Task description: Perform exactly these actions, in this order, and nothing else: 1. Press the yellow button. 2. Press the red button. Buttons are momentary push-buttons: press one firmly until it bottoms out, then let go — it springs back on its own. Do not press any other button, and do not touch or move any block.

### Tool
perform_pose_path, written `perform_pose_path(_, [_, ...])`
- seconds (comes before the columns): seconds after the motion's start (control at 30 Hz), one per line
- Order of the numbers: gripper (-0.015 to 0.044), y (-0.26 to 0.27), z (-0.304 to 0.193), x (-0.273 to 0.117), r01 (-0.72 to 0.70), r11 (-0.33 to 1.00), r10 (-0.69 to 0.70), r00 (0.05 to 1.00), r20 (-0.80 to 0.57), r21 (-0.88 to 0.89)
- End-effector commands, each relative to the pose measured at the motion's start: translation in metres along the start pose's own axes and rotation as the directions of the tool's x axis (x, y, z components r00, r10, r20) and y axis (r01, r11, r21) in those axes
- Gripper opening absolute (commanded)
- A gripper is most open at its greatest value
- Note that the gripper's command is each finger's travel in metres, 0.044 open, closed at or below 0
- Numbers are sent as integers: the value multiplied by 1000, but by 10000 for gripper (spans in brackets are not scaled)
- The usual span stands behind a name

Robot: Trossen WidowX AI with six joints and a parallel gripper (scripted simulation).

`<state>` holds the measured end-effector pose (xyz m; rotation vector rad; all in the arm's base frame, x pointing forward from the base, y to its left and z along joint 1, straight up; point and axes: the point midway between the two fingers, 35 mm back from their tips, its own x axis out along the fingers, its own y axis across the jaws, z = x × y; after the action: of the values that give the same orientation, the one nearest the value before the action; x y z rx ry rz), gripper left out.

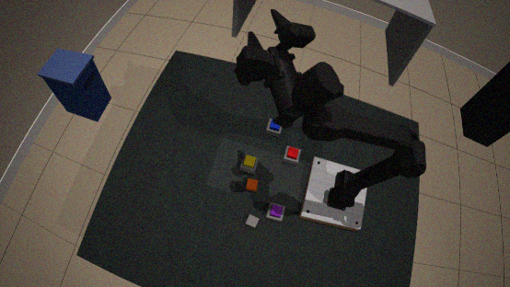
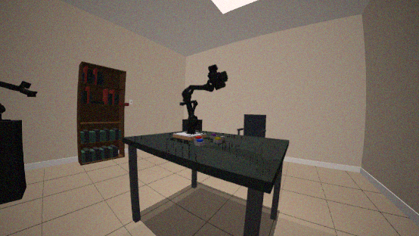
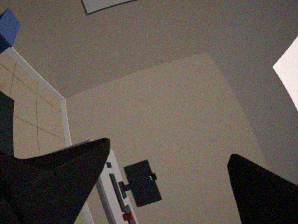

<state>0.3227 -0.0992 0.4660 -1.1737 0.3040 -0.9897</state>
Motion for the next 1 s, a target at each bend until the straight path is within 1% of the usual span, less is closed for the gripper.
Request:
perform_pose_path(0.0, [400, 75, 22, 10, -248, 968, 251, 962, 108, -41])
perform_pose_path(0.13, [400, 120, 23, 7, -409, 911, 413, 903, 120, -55])
perform_pose_path(0.23, [400, 153, 19, 1, -534, 844, 537, 837, 107, -54])
perform_pose_path(0.33, [400, 185, 11, -9, -656, 754, 657, 750, 74, -40])
perform_pose_path(0.47, [400, 224, -6, -28, -798, 602, 798, 603, 4, 11])
perform_pose_path(0.6, [400, 255, -29, -54, -898, 427, 903, 419, -91, 104])
perform_pose_path(0.73, [400, 277, -55, -85, -937, 250, 958, 204, -199, 243])
perform_pose_path(0.83, [400, 285, -74, -111, -917, 136, 959, 28, -281, 374])
perform_pose_path(0.97, [400, 284, -98, -148, -822, 37, 901, -218, -374, 568])
